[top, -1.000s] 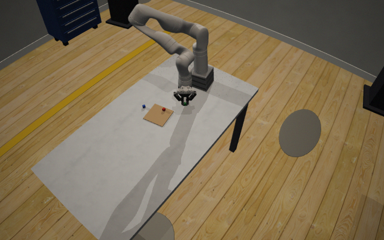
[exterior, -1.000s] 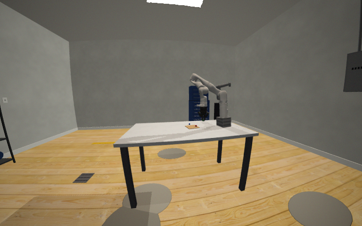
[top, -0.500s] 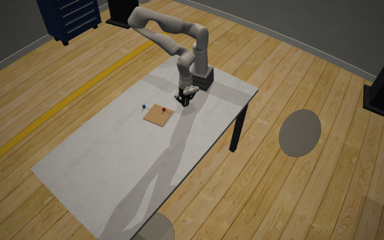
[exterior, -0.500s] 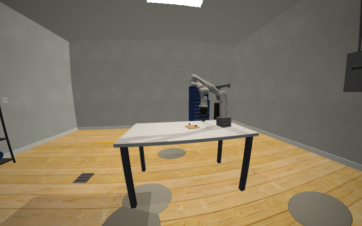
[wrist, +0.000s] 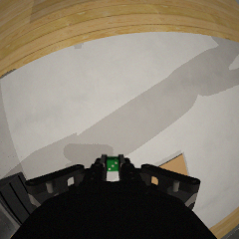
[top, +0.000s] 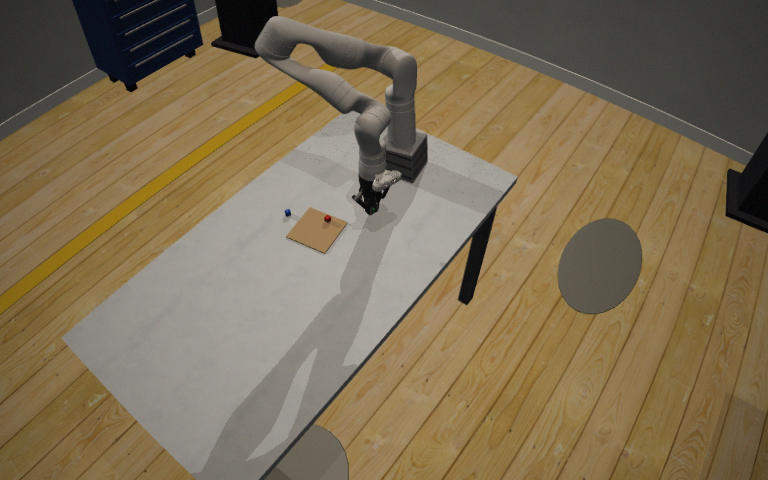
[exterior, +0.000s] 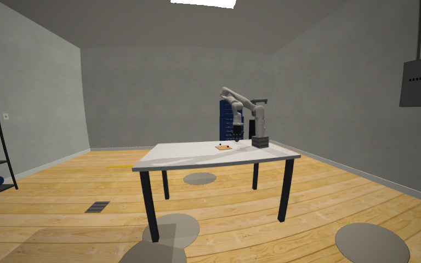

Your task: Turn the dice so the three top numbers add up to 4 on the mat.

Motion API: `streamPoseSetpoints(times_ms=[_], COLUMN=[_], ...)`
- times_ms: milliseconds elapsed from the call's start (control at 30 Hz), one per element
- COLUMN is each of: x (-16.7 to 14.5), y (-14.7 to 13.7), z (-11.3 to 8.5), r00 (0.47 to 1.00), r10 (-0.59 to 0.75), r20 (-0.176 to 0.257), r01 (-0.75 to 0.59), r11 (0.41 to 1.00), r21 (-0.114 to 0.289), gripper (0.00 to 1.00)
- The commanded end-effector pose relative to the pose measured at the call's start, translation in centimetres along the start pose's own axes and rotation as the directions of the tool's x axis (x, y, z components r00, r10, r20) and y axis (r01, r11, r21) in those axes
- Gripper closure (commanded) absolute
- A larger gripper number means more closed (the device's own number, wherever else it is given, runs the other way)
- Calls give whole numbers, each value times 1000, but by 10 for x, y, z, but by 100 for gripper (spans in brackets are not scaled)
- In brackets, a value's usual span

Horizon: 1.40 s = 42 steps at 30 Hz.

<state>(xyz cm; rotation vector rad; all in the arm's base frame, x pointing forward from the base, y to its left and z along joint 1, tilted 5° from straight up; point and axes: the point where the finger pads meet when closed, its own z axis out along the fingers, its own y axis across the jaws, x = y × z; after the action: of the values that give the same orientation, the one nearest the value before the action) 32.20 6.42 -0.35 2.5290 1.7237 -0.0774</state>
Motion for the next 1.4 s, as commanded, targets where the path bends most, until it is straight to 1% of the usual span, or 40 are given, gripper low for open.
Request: streamPoseSetpoints(times_ms=[0,133,233,300,400,500,633,800,867,933,1067,1233,1367], x=[0,0,0,0,-1,-1,-2,-4,-4,-5,-6,-8,-8], y=[0,0,1,1,1,1,1,1,1,1,1,1,0], z=[0,0,0,0,1,1,1,2,2,2,3,3,4], r00=[1000,1000,1000,1000,998,995,984,954,954,935,880,783,716], r10=[0,0,0,0,-1,-2,-3,-6,-6,-6,-8,-10,-10], r20=[-1,-11,-28,-28,-58,-101,-177,-299,-299,-355,-475,-622,-698], r01=[0,0,0,0,1,2,4,7,7,9,12,15,20], r11=[1000,1000,1000,1000,1000,1000,1000,1000,1000,1000,1000,1000,1000], r21=[-1,0,0,0,0,1,2,4,4,5,6,3,5], gripper=[89,89,89,89,89,89,89,89,89,89,89,89,89])
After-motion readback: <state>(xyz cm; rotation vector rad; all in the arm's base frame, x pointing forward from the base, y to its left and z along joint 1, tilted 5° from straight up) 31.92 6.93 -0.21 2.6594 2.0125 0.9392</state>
